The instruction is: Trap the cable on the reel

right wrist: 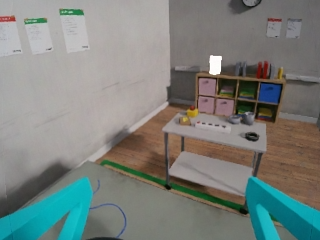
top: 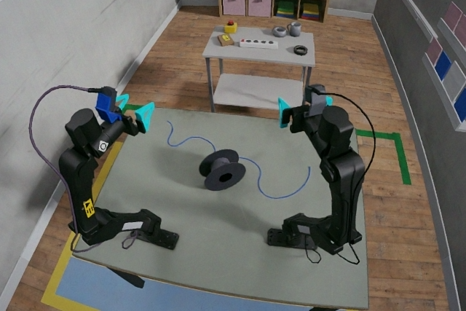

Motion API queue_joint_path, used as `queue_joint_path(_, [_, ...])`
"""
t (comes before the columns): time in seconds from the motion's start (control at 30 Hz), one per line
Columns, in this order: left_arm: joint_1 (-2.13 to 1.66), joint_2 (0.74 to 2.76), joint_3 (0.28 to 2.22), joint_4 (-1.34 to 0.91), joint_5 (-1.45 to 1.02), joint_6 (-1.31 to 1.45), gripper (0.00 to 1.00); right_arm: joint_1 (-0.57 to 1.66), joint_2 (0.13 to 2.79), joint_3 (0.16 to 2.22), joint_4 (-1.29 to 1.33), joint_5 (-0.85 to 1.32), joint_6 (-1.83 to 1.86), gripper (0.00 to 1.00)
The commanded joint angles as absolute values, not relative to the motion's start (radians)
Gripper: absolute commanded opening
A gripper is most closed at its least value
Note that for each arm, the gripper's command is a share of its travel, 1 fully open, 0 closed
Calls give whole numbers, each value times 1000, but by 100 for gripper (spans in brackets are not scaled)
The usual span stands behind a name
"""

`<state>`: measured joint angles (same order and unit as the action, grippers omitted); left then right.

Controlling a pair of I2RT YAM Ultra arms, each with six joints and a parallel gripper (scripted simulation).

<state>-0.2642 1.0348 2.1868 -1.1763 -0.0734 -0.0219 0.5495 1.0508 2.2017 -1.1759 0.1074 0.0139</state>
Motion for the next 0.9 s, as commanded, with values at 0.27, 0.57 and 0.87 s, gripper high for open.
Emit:
queue_joint_path(0.27, [-272, 992, 2224, -1208, -22, 8, 100, 581, 994, 2203, -1198, 41, -8, 100])
queue_joint_path(0.57, [-255, 992, 2224, -1210, -2, 5, 100, 567, 1002, 2204, -1193, 22, -8, 100])
queue_joint_path(0.87, [-231, 992, 2224, -1210, 5, 4, 100, 552, 1002, 2204, -1193, 13, -8, 100])
